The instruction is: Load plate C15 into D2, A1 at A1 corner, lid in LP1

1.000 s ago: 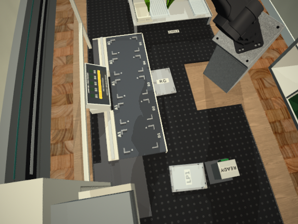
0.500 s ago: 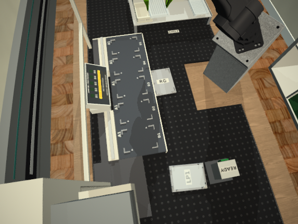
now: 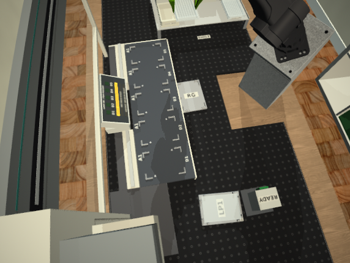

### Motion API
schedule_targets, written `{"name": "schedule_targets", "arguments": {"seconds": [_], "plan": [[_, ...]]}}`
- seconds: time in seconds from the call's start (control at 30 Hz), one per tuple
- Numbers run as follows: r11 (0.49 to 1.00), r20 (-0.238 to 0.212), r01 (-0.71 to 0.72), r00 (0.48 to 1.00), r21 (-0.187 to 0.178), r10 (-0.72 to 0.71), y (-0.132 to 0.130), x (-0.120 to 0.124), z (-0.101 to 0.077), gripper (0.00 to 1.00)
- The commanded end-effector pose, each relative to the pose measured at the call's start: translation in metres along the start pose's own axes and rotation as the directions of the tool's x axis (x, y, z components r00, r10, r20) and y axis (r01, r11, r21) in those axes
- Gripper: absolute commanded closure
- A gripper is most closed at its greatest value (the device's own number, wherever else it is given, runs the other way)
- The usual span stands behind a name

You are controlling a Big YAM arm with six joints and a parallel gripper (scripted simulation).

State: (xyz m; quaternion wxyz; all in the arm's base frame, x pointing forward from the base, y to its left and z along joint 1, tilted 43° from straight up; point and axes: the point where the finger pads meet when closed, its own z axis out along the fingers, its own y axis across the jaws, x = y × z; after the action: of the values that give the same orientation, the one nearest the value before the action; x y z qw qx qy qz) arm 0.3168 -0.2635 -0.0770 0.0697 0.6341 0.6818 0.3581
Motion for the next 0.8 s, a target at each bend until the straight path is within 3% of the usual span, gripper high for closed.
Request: {"name": "schedule_targets", "arguments": {"seconds": [0.0,0.27,0.77], "plan": [[1.000,0.045,0.000,0.999,-0.026,0.001,0.0147,-0.0167,-0.0208,1.00],[1.000,0.045,0.000,0.999,-0.026,0.001,0.0147,-0.0167,-0.0208,1.00],[0.955,0.050,0.297,0.954,-0.012,-0.297,0.0151,-0.0166,-0.0207,1.00]]}}
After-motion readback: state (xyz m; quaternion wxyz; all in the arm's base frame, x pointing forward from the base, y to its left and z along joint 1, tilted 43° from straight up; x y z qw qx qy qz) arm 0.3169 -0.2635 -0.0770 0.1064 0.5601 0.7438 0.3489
